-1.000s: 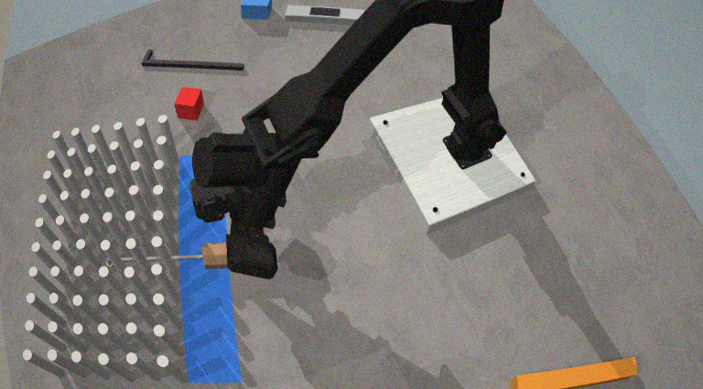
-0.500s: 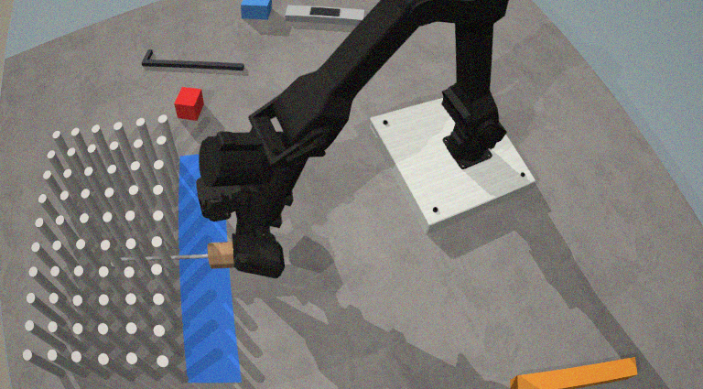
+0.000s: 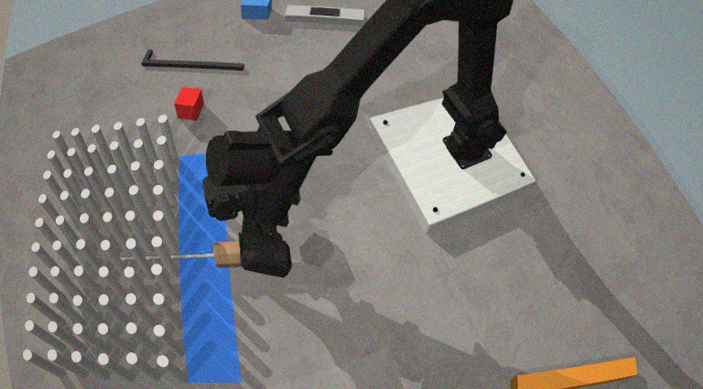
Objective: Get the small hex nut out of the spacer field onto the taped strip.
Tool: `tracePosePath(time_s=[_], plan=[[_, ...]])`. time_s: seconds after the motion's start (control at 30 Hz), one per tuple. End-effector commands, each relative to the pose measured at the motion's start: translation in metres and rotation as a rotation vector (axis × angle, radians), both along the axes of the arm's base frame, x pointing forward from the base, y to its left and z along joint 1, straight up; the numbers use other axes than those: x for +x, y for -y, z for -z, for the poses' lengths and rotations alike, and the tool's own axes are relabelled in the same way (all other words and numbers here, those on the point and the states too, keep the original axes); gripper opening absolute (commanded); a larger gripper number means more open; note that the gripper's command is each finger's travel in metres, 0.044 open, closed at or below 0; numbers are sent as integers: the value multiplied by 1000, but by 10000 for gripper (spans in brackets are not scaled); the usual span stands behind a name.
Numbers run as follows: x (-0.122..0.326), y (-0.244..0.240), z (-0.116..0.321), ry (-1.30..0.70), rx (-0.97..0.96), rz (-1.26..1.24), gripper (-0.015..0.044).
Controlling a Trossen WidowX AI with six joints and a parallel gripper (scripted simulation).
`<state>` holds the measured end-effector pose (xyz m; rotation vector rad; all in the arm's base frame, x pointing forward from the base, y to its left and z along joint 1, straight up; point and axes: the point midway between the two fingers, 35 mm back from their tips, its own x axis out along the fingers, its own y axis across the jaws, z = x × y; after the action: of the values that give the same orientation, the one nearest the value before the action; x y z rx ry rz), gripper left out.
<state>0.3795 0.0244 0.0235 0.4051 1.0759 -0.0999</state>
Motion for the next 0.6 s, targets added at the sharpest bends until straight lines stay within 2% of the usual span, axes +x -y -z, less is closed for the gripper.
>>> tracePosePath(time_s=[0.0,0.57], plan=[[-4,-1,-1,0,1,6,0],[-14,-4,0,-2,1,5,0]])
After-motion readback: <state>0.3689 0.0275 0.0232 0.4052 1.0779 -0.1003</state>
